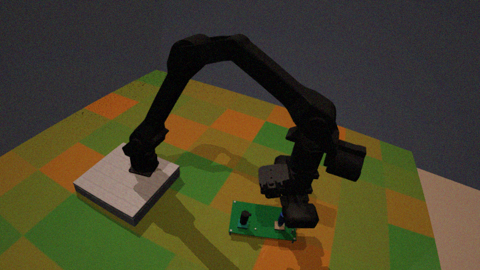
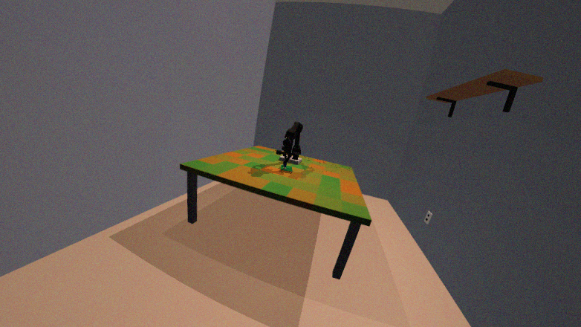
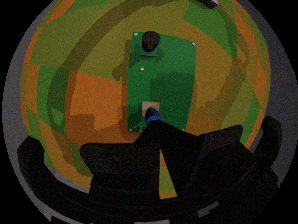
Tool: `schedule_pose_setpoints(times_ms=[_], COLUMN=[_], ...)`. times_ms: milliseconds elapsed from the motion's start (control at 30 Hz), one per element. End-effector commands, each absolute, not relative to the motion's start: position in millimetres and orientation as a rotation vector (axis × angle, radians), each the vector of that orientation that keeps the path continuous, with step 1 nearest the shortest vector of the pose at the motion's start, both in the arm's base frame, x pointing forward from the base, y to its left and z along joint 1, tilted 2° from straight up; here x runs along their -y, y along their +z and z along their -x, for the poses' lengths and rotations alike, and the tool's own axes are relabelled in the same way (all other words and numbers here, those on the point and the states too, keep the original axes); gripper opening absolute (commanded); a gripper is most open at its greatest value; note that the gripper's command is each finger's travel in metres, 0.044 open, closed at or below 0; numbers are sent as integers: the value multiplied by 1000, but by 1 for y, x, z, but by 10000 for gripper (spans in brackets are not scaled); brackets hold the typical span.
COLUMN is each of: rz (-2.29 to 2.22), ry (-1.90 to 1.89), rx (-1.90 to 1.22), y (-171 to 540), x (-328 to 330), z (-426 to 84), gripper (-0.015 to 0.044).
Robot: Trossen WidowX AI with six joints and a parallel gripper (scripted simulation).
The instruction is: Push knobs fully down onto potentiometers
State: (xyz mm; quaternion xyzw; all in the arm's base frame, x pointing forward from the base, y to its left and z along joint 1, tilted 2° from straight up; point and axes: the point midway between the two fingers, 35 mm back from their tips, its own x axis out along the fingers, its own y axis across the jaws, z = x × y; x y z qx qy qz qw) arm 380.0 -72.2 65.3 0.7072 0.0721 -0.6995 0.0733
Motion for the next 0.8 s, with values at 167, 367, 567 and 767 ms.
schedule_pose_setpoints(times_ms=[167, 367, 567, 767], rz=[-2120, -2120, -2120, -2120], ry=[-2105, -2105, -2105, -2105], rx=[-208, -208, -208, -208], y=[60, 60, 58, 58], x=[73, 73, 73, 73], z=[-380, -380, -380, -380], gripper=[0, 0, 0, 0])
